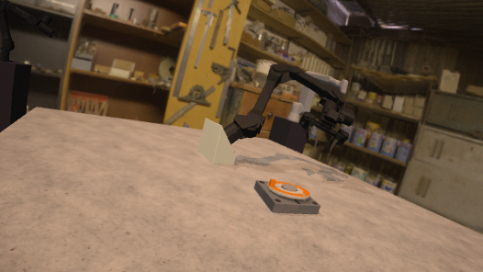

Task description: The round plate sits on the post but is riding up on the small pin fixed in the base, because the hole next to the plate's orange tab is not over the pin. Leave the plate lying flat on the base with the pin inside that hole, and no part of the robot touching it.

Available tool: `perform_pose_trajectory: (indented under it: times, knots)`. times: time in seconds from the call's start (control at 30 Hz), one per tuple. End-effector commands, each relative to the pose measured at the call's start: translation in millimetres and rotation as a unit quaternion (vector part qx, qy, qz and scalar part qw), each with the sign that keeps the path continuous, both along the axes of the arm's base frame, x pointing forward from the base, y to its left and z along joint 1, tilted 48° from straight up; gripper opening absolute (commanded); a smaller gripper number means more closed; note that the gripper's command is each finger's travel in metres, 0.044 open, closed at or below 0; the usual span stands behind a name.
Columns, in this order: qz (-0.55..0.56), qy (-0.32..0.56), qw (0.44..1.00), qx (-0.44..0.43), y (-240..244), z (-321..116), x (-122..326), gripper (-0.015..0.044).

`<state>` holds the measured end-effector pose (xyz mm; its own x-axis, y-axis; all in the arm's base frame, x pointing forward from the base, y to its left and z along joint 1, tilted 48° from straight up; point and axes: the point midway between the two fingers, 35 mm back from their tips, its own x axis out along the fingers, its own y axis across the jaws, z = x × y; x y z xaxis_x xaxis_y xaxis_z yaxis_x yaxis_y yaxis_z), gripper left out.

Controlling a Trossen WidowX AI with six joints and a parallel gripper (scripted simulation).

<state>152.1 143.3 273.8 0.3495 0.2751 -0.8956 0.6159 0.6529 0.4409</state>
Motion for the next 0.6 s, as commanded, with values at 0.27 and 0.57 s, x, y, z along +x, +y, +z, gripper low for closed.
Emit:
perform_pose_trajectory:
  times: [0.27,0.57]
  knots:
    - [0.147,0.076,0.983,-0.075,-15.3,-60.7,61.6,0.0164]
    - [0.292,0.129,0.947,-0.029,-61.4,-128.7,108.2,0.0000]
